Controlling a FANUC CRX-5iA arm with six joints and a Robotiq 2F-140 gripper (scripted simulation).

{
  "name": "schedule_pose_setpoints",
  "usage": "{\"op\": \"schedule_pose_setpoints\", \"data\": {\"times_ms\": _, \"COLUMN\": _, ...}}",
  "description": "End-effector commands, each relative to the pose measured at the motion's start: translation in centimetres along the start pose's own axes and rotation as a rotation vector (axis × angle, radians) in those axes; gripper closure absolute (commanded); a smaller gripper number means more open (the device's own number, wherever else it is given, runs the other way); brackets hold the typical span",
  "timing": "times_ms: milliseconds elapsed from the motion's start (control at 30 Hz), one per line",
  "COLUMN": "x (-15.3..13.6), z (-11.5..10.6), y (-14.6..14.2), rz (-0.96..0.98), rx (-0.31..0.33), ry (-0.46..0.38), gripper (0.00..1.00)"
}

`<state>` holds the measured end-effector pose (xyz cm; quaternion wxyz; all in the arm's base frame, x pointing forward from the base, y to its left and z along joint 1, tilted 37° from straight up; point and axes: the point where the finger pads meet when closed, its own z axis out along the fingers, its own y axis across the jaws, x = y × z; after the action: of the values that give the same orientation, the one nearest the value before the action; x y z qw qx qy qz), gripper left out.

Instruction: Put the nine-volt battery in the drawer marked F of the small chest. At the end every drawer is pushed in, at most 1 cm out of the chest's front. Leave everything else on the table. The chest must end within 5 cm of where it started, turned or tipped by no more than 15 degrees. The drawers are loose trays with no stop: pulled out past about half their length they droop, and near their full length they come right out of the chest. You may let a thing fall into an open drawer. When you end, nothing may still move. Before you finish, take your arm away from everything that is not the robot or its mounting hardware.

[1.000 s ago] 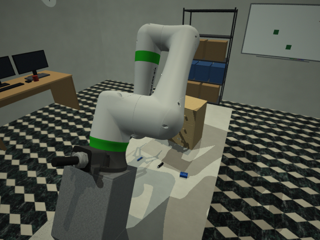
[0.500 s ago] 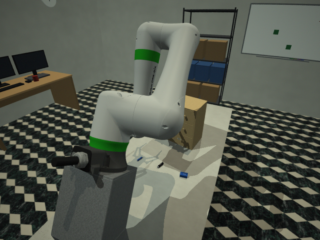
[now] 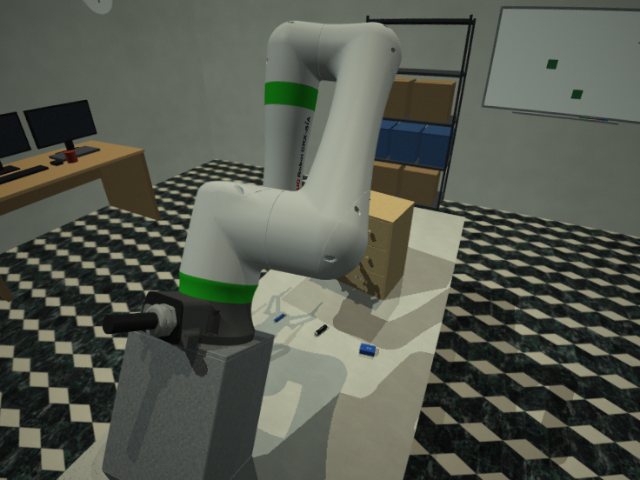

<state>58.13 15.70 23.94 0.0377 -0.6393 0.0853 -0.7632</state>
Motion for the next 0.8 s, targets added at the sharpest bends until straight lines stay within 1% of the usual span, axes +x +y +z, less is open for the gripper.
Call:
{"op": "schedule_pose_setpoints", "data": {"times_ms": 0, "x": 0.2, "z": -0.3, "y": 0.0, "rz": 0.0, "rx": 0.0, "ry": -0.038, "gripper": 0.0}}
{"op": "schedule_pose_setpoints", "data": {"times_ms": 233, "x": 0.5, "z": -1.4, "y": 0.0, "rz": 0.0, "rx": 0.0, "ry": -0.132, "gripper": 0.0}}
{"op": "schedule_pose_setpoints", "data": {"times_ms": 467, "x": 1.0, "z": -2.7, "y": 0.0, "rz": 0.0, "rx": 0.0, "ry": -0.252, "gripper": 0.0}}
{"op": "schedule_pose_setpoints", "data": {"times_ms": 533, "x": 1.0, "z": -2.7, "y": 0.0, "rz": 0.0, "rx": 0.0, "ry": -0.252, "gripper": 0.0}}
{"op": "schedule_pose_setpoints", "data": {"times_ms": 767, "x": 1.5, "z": -4.3, "y": 0.0, "rz": 0.0, "rx": 0.0, "ry": -0.397, "gripper": 0.0}}
